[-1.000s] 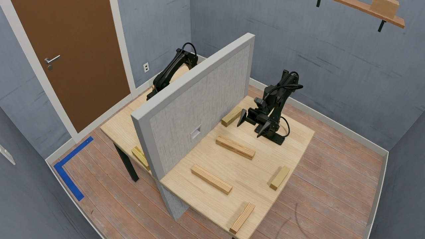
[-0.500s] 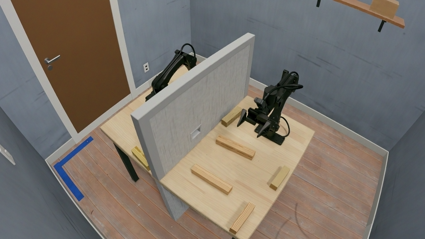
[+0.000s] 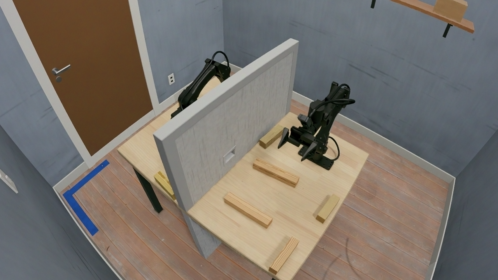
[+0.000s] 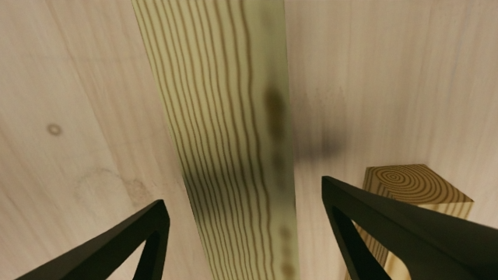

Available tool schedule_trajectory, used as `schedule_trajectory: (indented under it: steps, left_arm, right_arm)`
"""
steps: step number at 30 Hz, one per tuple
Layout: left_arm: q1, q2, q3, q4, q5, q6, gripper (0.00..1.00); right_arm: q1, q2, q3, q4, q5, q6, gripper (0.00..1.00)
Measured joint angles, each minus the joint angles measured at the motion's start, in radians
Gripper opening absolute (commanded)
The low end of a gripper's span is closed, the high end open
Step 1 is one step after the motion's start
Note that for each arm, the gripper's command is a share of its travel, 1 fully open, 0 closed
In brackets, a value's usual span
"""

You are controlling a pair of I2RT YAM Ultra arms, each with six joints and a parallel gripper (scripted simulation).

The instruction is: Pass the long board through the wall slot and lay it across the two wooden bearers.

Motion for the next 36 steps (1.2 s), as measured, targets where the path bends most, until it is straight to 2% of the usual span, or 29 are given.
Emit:
schedule_trajectory:
  steps: [36]
  left_arm:
    - [0.000,0.000,0.000,0.000,0.000,0.000,1.00]
  right_arm:
    - [-0.007,0.053,-0.127,0.166,-0.002,0.002,0.81]
